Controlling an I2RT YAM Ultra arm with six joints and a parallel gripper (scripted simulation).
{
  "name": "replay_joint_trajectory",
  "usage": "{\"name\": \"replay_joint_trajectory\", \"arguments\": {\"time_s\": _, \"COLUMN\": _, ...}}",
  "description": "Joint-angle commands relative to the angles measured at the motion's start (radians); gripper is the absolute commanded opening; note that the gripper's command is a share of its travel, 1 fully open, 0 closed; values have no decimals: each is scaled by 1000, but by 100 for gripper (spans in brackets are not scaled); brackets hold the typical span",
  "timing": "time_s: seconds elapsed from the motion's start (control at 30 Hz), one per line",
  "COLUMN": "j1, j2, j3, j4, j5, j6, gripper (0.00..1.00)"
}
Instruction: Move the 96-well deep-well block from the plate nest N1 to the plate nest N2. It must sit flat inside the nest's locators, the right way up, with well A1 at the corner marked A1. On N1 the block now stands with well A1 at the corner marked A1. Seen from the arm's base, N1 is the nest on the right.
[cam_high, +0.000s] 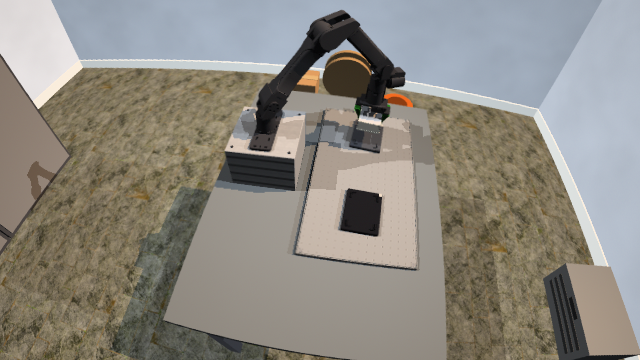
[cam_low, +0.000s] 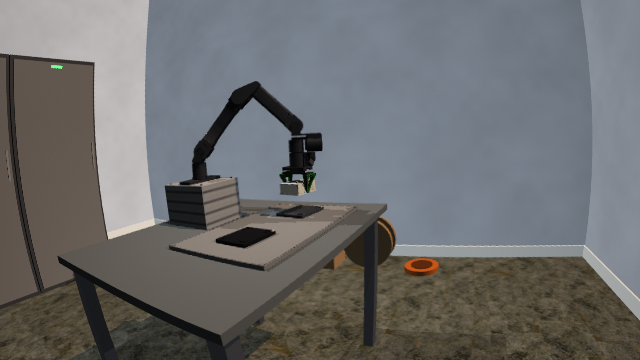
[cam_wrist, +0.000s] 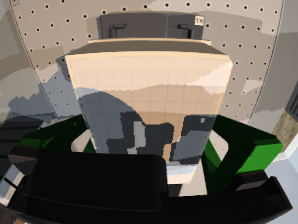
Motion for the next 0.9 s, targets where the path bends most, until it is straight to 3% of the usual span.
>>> {"name": "replay_joint_trajectory", "arguments": {"time_s": 0.0, "j1": -1, "j2": -3, "j3": 2, "j4": 22, "j5": -1, "j6": 1, "gripper": 0}}
{"name": "replay_joint_trajectory", "arguments": {"time_s": 0.87, "j1": -1, "j2": 93, "j3": -13, "j4": 132, "j5": -1, "j6": 0, "gripper": 0}}
